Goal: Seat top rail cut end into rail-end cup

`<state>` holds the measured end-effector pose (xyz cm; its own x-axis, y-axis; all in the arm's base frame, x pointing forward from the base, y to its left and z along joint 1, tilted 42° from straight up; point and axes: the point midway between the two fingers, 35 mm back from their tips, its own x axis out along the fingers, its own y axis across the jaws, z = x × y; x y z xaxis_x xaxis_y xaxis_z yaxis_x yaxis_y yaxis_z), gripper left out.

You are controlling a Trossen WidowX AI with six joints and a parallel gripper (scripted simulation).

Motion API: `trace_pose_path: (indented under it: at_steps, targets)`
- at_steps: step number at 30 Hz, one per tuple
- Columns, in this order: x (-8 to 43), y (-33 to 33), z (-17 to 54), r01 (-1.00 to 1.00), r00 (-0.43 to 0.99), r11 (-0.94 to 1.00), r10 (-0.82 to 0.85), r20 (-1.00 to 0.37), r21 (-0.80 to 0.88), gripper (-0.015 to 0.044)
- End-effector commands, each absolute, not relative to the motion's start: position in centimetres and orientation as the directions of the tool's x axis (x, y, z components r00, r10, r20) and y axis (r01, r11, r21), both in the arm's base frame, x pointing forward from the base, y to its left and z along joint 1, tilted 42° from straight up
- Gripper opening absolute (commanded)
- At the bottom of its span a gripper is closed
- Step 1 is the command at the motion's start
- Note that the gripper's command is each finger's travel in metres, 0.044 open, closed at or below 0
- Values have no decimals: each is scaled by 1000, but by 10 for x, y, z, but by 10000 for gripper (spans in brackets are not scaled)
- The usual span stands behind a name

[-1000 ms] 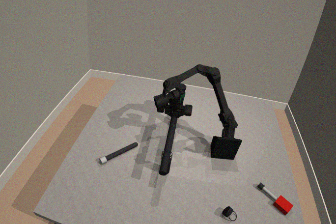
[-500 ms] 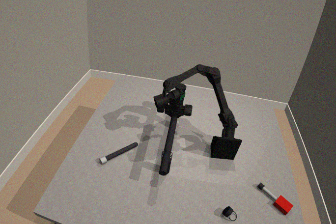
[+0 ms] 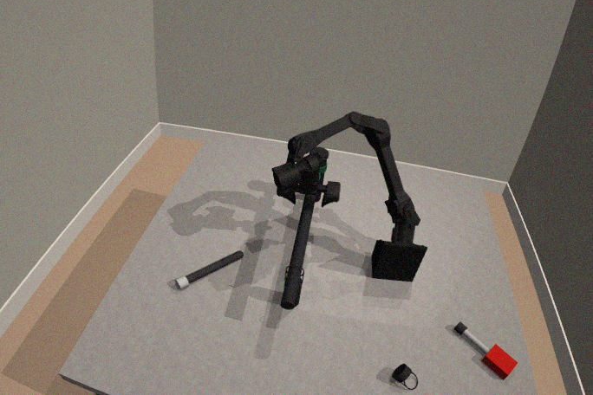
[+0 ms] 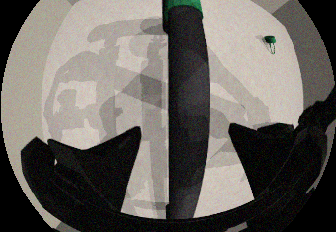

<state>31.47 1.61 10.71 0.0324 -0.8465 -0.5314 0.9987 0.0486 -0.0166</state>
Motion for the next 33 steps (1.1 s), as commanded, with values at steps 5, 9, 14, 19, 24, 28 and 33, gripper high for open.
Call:
trace_pose_path:
  at_steps: [5,9,14,19,24,28,33]
  targets:
    - [311,45,105,995,49,91,-842,-537,-52,440]
    - [310,49,112,993,78,114,-834,-547,-33,440]
    - [305,76,128,982,154,187,-795,-587,5,440]
    - [305,76,128,982,154,187,-795,-587,5,440]
    - [305,76,128,982,154,187,-795,-587,5,440]
    - [305,76,128,982,154,187,-795,-587,5,440]
    - [305,76,128,982,154,187,-795,-587,5,440]
